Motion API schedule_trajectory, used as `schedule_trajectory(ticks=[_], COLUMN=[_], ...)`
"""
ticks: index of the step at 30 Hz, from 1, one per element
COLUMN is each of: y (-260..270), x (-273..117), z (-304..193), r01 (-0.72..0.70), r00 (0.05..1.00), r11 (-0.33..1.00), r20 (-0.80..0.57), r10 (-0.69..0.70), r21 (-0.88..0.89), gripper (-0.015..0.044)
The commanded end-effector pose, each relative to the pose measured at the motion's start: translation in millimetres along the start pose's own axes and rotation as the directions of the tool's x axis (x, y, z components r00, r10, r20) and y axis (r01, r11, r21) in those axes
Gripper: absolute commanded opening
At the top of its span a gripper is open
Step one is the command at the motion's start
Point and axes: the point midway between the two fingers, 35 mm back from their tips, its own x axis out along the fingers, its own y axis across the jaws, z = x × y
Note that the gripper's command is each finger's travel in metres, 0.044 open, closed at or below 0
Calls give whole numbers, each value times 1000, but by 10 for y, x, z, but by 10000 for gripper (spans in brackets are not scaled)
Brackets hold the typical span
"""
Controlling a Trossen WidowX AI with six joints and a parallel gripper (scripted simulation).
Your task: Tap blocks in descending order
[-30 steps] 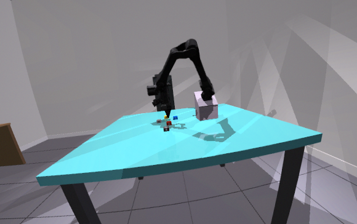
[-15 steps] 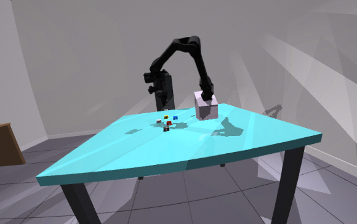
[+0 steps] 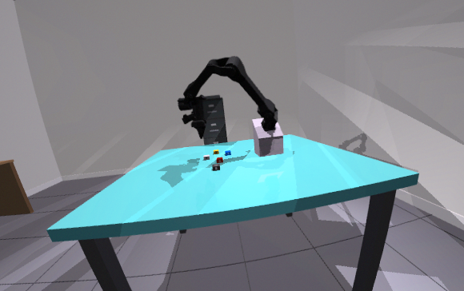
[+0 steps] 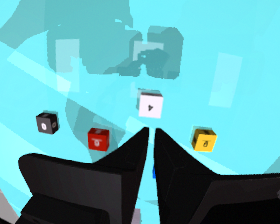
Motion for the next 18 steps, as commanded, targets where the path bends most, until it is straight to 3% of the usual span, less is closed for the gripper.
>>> schedule_trajectory(ticks=[1, 18], y=[17, 29], x=[584, 865], z=[-42, -60], r01=[-13, -15], r00=[1000, 1000], r11=[1000, 1000], r20=[-23, -23], r10=[13, 16], r21=[6, 6], gripper=[20, 20])
